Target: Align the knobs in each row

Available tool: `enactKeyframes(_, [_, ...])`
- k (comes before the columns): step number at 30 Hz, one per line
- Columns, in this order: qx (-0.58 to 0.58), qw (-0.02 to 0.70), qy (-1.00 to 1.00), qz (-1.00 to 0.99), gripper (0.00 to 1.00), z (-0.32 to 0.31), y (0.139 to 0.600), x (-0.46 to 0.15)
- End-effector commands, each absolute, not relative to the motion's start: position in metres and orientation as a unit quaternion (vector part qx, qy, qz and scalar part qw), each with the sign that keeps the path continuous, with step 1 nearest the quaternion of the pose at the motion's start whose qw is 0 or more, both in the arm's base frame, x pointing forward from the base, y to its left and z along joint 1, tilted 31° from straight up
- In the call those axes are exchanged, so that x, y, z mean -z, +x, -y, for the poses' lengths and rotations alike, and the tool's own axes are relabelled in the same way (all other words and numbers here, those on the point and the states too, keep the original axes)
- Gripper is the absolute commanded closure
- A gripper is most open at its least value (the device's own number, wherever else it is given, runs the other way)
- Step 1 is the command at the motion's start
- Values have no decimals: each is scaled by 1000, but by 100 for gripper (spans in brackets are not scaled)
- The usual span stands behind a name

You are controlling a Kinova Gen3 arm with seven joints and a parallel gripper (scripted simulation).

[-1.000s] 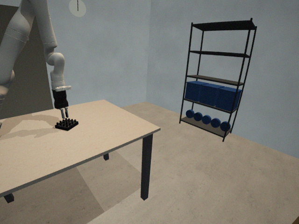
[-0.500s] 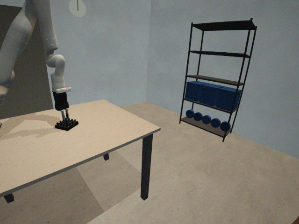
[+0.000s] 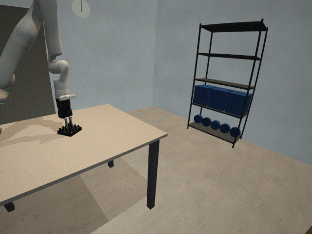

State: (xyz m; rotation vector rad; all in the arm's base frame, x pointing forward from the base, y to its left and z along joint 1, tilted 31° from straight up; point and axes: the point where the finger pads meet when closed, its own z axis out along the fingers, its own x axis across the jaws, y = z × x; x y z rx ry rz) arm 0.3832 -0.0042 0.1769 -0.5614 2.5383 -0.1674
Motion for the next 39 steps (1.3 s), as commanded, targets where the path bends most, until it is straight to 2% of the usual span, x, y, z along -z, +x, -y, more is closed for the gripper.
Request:
enactKeyframes(1, [63,263,-208,-940,54,4,384,-171])
enactKeyframes(39, [63,263,-208,-940,54,4,389,-163])
